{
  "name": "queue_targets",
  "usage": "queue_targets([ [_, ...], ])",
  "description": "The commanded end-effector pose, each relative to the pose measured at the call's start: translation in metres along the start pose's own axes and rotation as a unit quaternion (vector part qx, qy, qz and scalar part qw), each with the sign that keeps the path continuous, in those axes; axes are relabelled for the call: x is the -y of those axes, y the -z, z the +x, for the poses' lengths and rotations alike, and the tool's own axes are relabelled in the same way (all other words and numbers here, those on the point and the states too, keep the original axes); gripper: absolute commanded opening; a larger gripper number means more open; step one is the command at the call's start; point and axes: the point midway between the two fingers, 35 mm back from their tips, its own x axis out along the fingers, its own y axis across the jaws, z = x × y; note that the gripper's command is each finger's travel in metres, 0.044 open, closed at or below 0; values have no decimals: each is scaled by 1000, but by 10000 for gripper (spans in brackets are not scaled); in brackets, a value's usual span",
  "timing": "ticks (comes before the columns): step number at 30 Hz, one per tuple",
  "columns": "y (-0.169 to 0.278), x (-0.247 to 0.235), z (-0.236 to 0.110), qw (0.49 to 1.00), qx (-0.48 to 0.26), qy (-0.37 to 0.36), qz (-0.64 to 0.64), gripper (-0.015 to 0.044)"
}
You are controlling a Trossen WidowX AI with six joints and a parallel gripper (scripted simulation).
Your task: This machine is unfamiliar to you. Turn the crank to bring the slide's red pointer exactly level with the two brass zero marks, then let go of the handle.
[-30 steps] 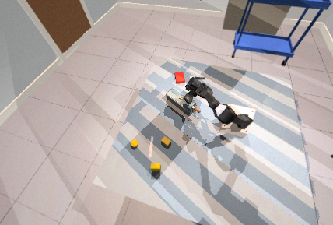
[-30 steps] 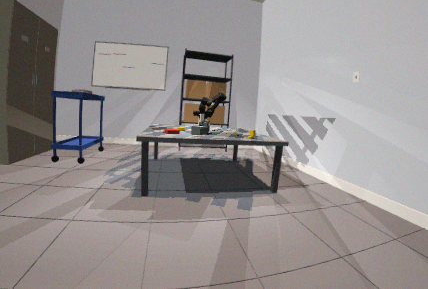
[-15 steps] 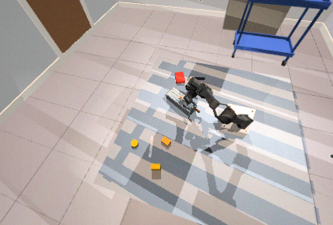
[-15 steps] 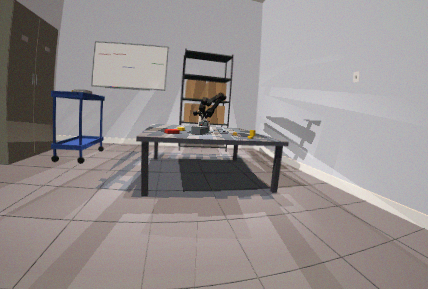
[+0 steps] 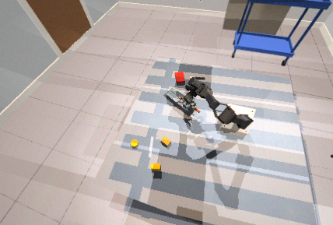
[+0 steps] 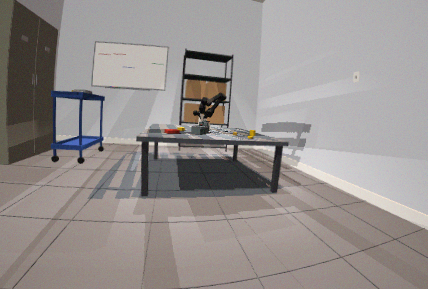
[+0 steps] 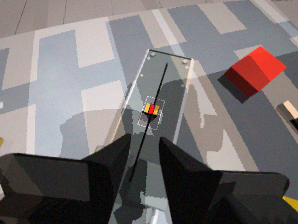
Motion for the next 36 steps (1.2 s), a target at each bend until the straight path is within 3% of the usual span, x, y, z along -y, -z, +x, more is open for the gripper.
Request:
queue_targets([
  [1, 0, 0, 0, 1000, 0, 1, 0, 210],
  [9, 0, 0, 0, 1000, 0, 1, 0, 420],
  [11, 0, 0, 0, 1000, 0, 1, 0, 440],
  [28, 0, 0, 0, 1000, 0, 1, 0, 0],
  [36, 0, 0, 0, 1000, 0, 0, 0, 0],
])
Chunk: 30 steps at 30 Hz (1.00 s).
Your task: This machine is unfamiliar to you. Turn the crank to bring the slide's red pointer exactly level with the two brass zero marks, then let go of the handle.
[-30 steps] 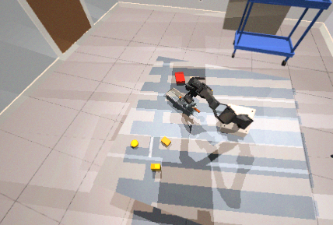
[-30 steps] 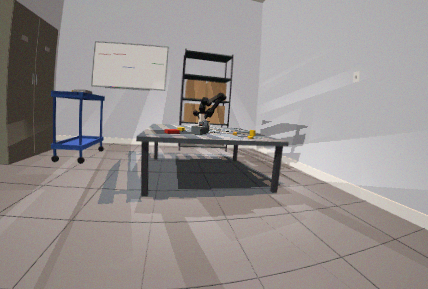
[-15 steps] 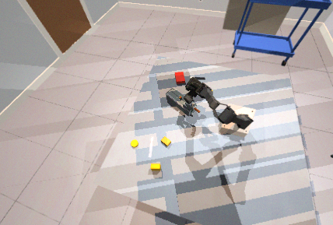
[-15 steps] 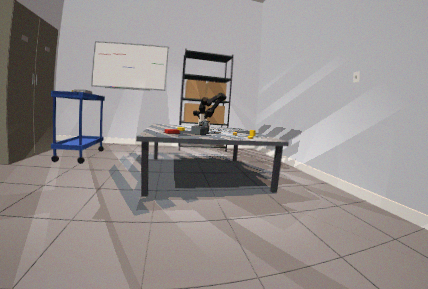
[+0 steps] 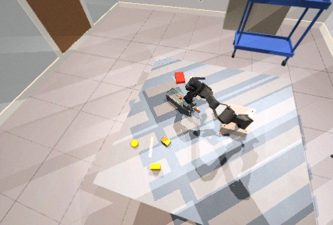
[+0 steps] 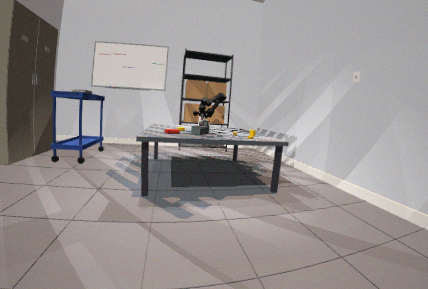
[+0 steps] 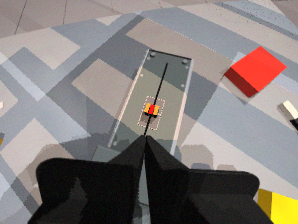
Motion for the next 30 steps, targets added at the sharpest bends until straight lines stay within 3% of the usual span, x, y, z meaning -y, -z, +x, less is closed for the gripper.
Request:
queue_targets([
  [1, 0, 0, 0, 1000, 0, 0, 0, 0],
  [9, 0, 0, 0, 1000, 0, 0, 0, 0],
  [26, 0, 0, 0, 1000, 0, 0, 0, 440],
  [27, 0, 0, 0, 1000, 0, 0, 0, 440],
  [30, 0, 0, 0, 1000, 0, 0, 0, 361],
])
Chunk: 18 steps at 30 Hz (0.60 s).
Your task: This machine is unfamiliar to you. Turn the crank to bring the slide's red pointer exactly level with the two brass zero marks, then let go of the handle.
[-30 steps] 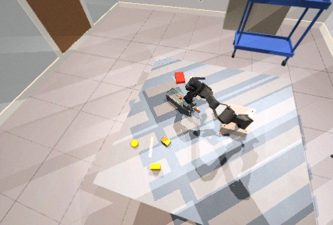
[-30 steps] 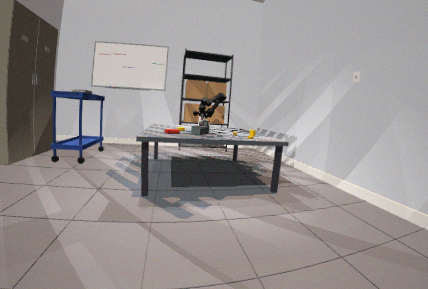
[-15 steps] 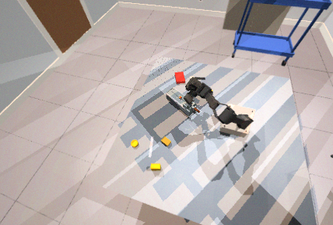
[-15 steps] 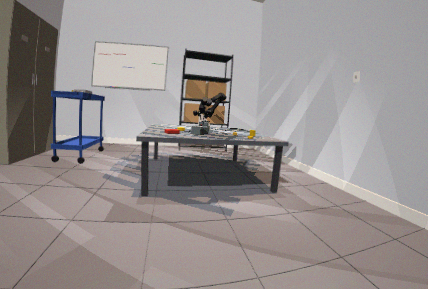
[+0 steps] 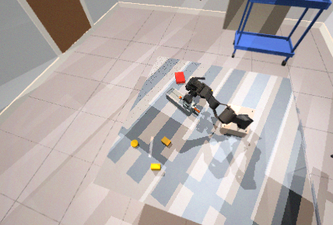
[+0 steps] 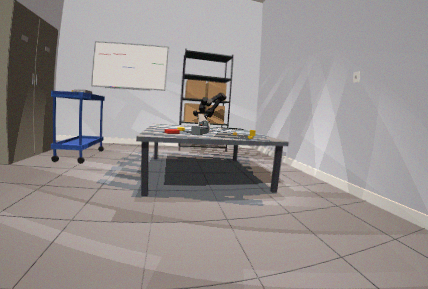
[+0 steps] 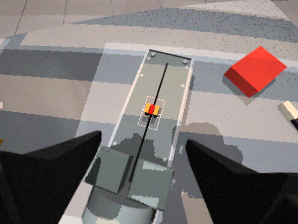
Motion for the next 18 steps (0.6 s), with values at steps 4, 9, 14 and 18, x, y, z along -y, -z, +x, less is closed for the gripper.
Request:
queue_targets([
  [4, 0, 0, 0, 1000, 0, 0, 0, 256],
  [9, 0, 0, 0, 1000, 0, 0, 0, 125],
  [14, 0, 0, 0, 1000, 0, 0, 0, 0],
  [18, 0, 0, 0, 1000, 0, 0, 0, 0],
])
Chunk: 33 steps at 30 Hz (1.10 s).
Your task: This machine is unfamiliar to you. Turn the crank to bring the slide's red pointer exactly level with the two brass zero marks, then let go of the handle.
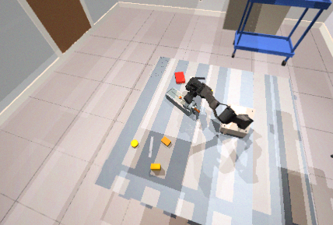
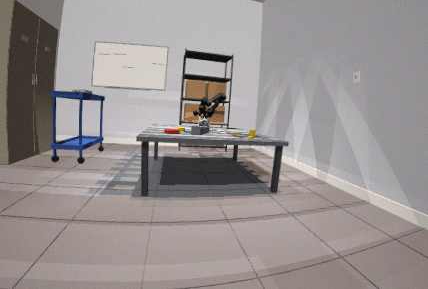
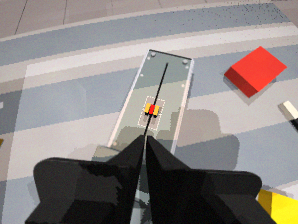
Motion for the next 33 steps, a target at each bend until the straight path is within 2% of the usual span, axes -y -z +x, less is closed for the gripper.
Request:
queue_targets([
  [1, 0, 0, 0, 1000, 0, 0, 0, 0],
  [13, 0, 0, 0, 1000, 0, 0, 0, 0],
  [30, 0, 0, 0, 1000, 0, 0, 0, 440],
  [31, 0, 0, 0, 1000, 0, 0, 0, 440],
  [33, 0, 0, 0, 1000, 0, 0, 0, 387],
])
